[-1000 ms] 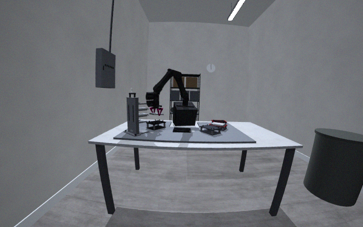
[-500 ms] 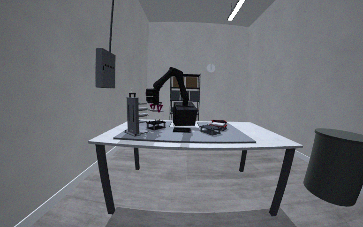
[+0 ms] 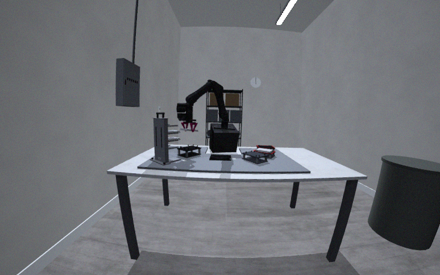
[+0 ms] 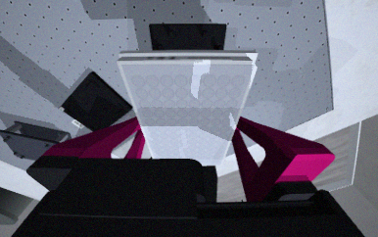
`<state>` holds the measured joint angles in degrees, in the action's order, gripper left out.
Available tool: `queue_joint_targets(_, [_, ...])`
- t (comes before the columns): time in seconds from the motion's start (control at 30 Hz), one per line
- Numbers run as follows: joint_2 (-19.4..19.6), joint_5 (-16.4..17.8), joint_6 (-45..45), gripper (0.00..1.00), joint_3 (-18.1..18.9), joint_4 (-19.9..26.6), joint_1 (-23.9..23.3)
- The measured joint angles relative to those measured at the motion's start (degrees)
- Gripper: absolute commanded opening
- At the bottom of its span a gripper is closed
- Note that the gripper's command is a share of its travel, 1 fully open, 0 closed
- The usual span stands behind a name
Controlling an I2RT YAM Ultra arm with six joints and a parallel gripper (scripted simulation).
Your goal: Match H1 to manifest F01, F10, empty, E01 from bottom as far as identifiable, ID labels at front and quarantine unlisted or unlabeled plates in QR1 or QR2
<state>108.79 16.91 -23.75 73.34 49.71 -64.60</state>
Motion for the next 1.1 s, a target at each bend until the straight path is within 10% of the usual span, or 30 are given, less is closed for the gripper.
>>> queue_joint_targets(0.6, [-3.04, 0.13, -2.08, 0.86, 4.96, 8.28, -1.90])
queue_joint_targets(1.1, [-7.69, -0.28, -6.71, 0.86, 1.05, 8.24, 4.35])
